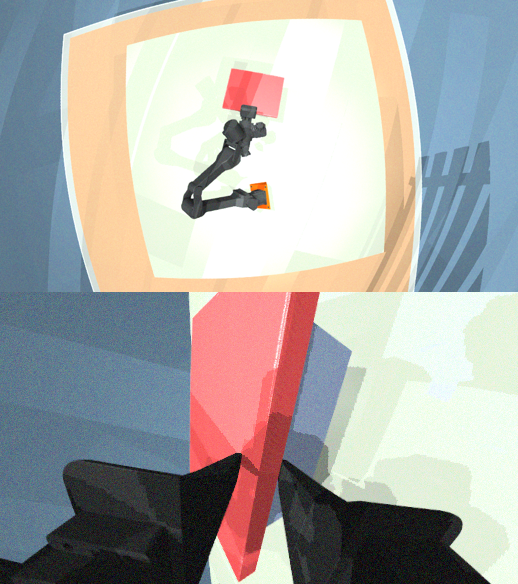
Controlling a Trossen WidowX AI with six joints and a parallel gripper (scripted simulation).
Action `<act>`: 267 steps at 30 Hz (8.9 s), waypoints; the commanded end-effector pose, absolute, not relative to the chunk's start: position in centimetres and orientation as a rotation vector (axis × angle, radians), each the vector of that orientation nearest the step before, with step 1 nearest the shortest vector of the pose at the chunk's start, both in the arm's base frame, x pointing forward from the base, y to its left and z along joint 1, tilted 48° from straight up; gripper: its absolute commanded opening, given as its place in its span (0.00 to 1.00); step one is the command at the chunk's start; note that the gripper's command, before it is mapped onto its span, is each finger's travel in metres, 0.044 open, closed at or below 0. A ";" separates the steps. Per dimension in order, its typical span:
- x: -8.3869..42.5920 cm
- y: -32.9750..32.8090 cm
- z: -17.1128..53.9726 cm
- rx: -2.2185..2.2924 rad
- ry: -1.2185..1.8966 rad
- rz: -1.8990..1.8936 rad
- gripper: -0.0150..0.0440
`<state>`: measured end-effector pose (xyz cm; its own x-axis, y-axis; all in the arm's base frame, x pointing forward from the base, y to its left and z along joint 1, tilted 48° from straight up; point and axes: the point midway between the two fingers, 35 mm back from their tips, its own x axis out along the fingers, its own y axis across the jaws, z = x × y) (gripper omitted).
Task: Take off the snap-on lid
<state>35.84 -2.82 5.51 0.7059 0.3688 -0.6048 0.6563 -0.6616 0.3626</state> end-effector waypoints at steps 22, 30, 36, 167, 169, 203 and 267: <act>36.0 -3.2 5.8 2.341 0.769 -0.662 0.25; 36.0 -3.2 5.7 2.341 0.769 -0.662 0.25; 36.1 -3.2 5.7 2.341 0.769 -0.662 0.25; 40.6 -10.2 10.5 2.338 0.760 -0.667 0.25; 40.7 -10.4 10.7 2.338 0.760 -0.667 0.25; 41.0 -13.7 13.6 2.337 0.760 -0.668 0.25; 36.0 -21.2 4.9 2.332 0.758 -0.670 0.25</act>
